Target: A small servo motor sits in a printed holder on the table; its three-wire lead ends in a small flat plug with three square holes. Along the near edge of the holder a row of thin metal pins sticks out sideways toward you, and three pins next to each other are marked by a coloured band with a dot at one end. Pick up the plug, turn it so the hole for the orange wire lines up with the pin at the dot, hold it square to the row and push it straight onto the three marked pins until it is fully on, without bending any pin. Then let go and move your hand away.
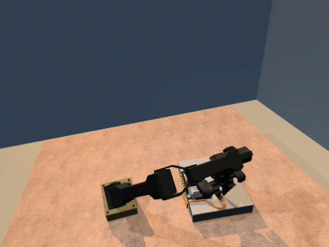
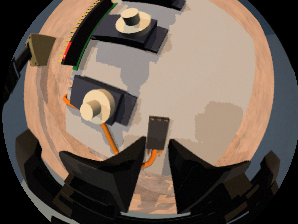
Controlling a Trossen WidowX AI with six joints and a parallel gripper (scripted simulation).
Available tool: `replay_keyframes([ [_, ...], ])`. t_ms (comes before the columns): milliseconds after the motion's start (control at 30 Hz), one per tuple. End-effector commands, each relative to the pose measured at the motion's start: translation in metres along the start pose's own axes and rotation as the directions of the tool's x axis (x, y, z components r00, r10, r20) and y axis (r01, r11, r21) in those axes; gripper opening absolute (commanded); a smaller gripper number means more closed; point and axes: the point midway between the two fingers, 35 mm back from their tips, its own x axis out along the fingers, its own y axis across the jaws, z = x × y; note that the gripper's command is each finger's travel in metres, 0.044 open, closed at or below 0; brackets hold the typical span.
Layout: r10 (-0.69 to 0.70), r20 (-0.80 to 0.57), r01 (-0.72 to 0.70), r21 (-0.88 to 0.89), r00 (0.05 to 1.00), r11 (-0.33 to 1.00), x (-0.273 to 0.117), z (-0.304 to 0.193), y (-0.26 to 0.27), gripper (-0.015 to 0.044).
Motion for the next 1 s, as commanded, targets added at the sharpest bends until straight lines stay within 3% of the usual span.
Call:
replay_keyframes([
  [0,0.006,-0.002,-0.006,-0.005,1.000,1.000,0.004,0.000,0.001,0.0089],
  [67,0.006,-0.002,-0.006,-0.005,1.000,1.000,0.004,0.000,0.001,0.0036],
  [233,0.006,-0.002,-0.006,-0.005,1.000,1.000,0.004,0.000,0.001,0.0003],
  [767,0.006,0.000,-0.006,-0.001,1.000,1.000,-0.054,0.000,0.001,0.0000],
  [967,0.004,0.005,-0.005,0.116,1.000,0.993,-0.058,0.011,0.010,0.0000],
])
